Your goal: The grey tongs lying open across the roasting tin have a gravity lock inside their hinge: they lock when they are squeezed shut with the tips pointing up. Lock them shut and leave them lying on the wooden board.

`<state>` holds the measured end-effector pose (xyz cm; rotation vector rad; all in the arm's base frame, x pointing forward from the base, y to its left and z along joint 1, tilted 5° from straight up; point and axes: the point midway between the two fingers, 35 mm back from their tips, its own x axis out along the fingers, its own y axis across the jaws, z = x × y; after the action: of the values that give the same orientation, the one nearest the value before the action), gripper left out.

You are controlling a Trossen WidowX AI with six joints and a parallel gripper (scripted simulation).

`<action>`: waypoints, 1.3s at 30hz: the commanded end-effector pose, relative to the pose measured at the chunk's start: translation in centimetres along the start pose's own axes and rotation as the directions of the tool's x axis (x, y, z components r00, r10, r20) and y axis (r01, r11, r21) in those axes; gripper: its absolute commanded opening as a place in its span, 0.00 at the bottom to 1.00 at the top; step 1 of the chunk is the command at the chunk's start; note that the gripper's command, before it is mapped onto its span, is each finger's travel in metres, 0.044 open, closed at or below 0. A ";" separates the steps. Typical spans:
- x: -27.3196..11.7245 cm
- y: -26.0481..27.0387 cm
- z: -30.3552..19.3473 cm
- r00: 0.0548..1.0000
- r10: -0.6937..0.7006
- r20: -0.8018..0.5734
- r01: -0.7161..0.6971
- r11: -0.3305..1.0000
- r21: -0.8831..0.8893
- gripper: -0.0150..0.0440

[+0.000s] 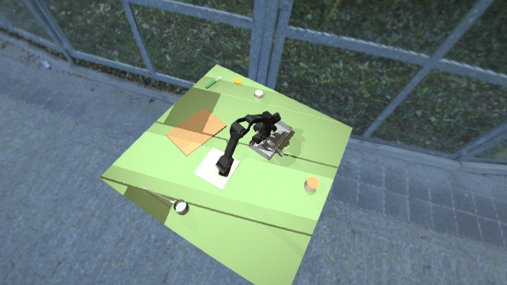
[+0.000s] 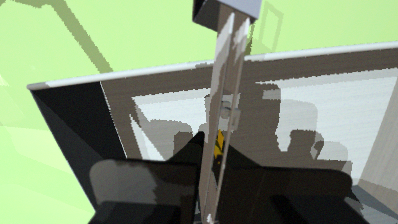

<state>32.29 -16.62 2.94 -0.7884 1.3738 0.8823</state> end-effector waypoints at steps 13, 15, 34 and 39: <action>-2.9 -0.6 0.0 1.000 0.000 0.000 0.000 1.000 0.001 0.00; -5.3 -0.8 0.0 1.000 0.000 -0.001 0.000 1.000 0.001 0.00; -12.7 -0.1 0.4 1.000 0.004 0.001 -0.004 1.000 0.001 0.00; -12.8 0.0 2.6 1.000 0.002 0.003 -0.002 0.999 -0.051 0.00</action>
<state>32.97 -16.53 15.66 -0.7988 1.3699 0.8974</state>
